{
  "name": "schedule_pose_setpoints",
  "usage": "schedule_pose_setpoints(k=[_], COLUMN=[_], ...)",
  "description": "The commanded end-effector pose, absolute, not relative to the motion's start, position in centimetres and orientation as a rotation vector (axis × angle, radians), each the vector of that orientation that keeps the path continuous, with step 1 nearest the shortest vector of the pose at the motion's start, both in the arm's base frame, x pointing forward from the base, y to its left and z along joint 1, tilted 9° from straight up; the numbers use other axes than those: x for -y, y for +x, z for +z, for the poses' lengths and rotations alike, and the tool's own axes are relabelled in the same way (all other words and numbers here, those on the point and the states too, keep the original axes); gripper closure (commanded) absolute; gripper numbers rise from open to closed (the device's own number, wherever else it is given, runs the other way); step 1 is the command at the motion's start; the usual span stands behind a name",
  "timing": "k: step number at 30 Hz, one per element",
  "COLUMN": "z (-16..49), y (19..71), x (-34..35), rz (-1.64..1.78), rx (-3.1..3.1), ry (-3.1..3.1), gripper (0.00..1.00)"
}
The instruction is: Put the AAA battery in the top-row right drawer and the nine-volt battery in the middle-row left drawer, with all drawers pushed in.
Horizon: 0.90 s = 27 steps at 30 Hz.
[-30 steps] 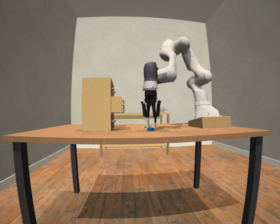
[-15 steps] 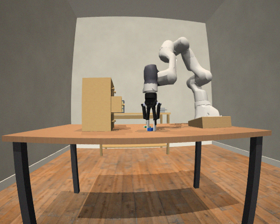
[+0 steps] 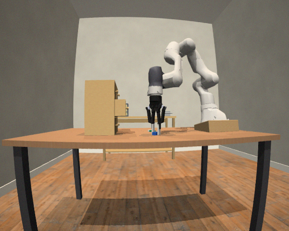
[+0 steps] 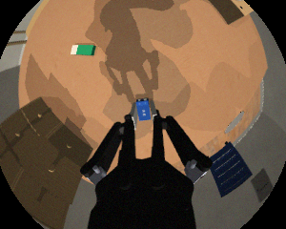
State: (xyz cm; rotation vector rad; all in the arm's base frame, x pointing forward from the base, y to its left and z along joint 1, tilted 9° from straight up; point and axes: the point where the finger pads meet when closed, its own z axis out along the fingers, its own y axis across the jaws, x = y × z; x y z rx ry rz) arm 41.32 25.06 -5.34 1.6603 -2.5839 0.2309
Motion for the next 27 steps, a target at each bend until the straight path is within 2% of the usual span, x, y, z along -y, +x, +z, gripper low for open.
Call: schedule_pose_setpoints(k=[1, 22, 27], z=[-5.4, -5.3, -2.4], y=[41.4, 41.4, 41.3], x=[-25.2, -25.2, -25.6], rz=[0.232, 0.232, 0.232], rx=[2.587, 2.587, 2.587], ry=[1.661, 1.661, 1.661], gripper=[0.86, 0.86, 0.86])
